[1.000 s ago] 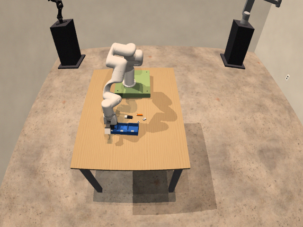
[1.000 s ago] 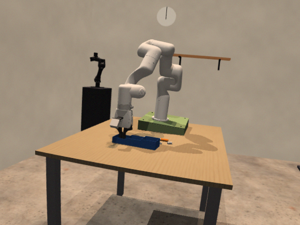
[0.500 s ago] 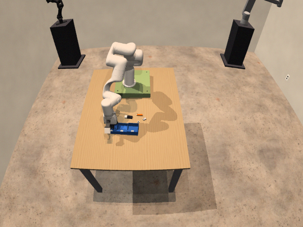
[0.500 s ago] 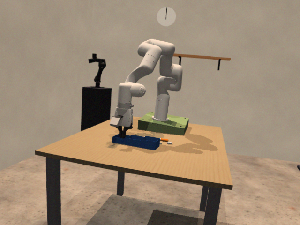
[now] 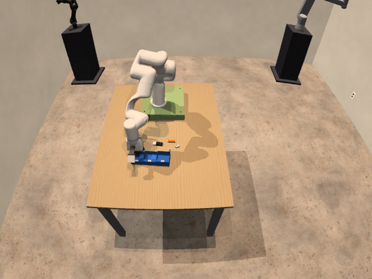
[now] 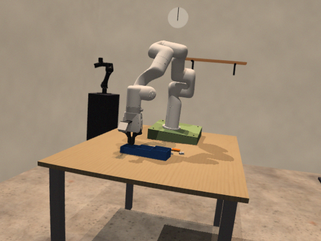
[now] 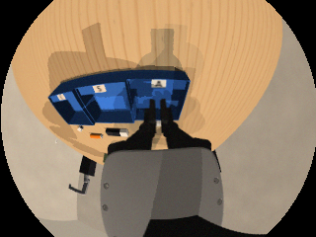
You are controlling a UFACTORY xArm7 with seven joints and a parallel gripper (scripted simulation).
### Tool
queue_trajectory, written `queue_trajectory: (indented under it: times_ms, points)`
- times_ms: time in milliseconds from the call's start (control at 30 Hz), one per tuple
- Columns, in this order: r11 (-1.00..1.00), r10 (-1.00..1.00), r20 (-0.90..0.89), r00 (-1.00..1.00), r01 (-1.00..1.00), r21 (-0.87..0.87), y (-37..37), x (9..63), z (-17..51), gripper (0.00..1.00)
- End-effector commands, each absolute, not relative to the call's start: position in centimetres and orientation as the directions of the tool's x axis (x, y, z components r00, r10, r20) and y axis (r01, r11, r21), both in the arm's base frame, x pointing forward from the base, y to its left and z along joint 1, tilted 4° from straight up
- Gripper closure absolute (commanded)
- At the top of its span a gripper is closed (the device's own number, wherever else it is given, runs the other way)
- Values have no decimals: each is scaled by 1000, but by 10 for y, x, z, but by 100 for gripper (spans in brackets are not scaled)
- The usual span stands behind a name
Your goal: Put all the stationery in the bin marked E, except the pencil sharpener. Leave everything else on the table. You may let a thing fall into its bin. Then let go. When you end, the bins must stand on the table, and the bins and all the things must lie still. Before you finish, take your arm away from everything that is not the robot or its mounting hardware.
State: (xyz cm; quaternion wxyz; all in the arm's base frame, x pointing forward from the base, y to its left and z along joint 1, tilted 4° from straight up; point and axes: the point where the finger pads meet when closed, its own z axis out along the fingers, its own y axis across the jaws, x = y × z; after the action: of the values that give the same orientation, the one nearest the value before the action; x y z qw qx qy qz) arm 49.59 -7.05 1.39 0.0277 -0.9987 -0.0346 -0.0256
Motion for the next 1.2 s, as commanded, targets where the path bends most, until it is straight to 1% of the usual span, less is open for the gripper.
queue_trajectory:
  times_ms: [0,267,500,1167]
  points:
    - [-996,67,57,996,70,-53,-71,497,25,93]
    - [-996,67,57,996,70,-53,-73,496,49,93]
    - [-996,67,57,996,70,-53,-73,496,50,93]
    - [-996,67,57,996,70,-53,11,490,55,93]
